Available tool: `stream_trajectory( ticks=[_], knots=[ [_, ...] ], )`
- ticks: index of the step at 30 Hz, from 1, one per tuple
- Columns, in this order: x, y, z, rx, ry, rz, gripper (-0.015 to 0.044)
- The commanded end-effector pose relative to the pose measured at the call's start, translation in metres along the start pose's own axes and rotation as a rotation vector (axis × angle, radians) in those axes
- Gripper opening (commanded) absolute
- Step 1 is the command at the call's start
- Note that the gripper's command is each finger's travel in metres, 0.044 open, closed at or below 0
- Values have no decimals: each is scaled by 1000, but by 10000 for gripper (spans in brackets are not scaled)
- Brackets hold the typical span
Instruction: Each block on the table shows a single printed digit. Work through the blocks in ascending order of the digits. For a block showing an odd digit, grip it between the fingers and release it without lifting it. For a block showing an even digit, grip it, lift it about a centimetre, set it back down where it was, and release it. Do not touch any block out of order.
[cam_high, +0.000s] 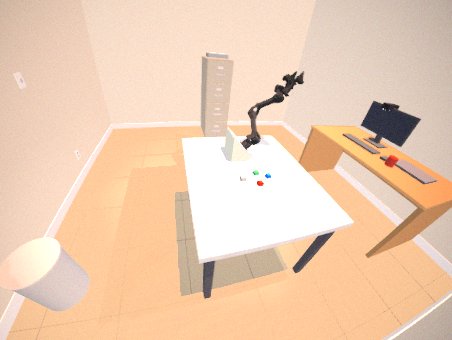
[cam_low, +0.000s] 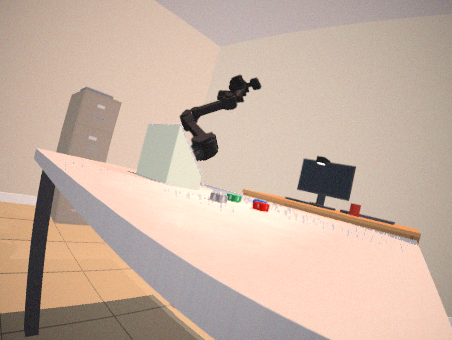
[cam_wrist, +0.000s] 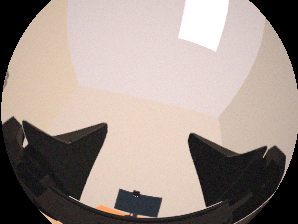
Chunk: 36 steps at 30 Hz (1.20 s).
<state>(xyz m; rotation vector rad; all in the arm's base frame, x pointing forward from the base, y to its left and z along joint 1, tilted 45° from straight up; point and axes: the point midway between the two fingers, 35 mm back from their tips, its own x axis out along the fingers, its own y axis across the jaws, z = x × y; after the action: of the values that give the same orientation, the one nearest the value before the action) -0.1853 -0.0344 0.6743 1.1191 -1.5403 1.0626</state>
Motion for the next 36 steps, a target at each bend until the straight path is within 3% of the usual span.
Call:
stream_trajectory(
  ticks=[1, 10, 18, 28, 36],
  knots=[
    [-1, -70, -31, -167, 107, -160, 400],
    [-27, -210, -69, -478, 330, -462, 400],
    [-80, -331, -75, -720, 561, -727, 400],
    [-183, -458, -48, -939, 906, -1062, 400],
    [-289, -527, -3, -1006, 1224, -1332, 400]
  ],
)
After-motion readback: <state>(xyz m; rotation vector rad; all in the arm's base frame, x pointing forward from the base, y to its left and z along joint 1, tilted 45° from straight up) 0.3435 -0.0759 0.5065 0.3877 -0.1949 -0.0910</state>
